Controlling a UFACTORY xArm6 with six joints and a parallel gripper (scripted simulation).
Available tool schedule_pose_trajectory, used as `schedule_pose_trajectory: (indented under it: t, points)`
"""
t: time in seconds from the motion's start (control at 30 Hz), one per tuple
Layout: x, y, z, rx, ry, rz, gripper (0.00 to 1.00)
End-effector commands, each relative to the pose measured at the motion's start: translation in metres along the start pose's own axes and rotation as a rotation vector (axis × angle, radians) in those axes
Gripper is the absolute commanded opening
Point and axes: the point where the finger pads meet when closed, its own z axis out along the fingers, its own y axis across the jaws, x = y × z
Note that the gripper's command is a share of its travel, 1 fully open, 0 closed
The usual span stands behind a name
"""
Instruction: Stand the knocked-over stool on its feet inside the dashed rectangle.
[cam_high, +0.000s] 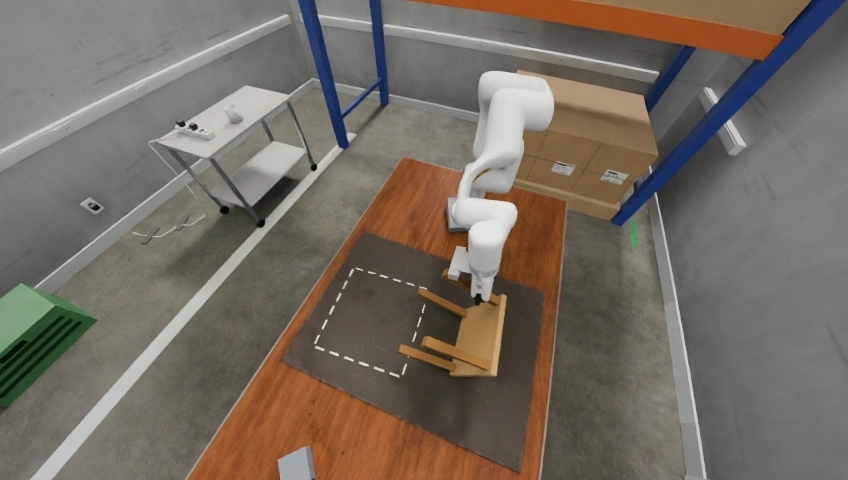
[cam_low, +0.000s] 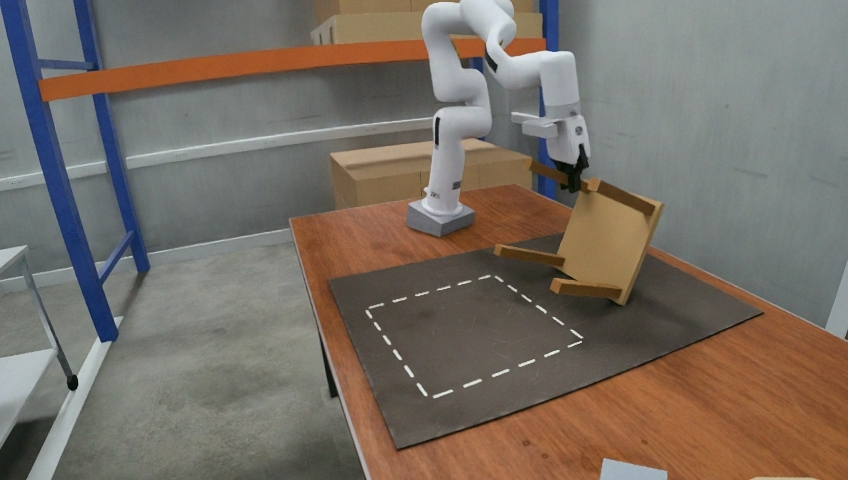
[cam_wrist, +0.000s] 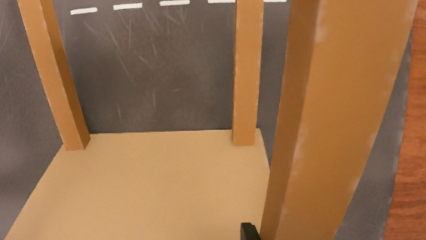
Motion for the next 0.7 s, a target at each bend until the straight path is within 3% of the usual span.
schedule_pose_trajectory:
  t: [0.0,0.67]
  points:
    - [0.012,-0.001,-0.004,-0.005,-0.07,-0.004,0.25]
    - [0.043,-0.002,-0.006,-0.01,-0.211,-0.001,0.25]
